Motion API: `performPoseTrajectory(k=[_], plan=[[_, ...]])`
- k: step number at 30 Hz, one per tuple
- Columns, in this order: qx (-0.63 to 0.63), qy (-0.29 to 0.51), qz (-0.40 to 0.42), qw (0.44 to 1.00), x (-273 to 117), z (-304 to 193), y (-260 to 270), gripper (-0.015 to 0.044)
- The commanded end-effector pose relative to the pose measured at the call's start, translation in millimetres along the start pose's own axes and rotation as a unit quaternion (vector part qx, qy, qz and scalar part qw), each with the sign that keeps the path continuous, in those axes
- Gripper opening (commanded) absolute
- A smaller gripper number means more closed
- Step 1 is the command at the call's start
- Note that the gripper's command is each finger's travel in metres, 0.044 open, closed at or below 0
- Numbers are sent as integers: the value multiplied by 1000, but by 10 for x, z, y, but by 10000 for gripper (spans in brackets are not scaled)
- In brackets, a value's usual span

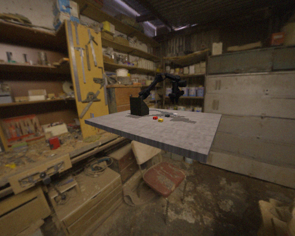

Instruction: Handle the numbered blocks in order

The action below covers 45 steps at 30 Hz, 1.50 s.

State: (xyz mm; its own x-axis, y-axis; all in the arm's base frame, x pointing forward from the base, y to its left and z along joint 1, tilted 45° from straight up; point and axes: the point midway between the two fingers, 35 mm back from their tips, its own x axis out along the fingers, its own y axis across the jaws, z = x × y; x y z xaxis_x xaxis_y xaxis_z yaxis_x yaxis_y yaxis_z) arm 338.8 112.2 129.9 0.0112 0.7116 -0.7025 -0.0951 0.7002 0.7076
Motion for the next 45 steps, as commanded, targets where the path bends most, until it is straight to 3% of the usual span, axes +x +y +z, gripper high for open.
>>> performPoseTrajectory(k=[1, 9, 17, 45], plan=[[2, -1, 0, 1000, -10, 10, 16, 400], [2, -1, 0, 1000, 8, 11, 15, 400], [2, -1, 2, 1000, 781, 11, 24, 400], [2, -1, 3, 1000, 1155, 8, 29, 400]])
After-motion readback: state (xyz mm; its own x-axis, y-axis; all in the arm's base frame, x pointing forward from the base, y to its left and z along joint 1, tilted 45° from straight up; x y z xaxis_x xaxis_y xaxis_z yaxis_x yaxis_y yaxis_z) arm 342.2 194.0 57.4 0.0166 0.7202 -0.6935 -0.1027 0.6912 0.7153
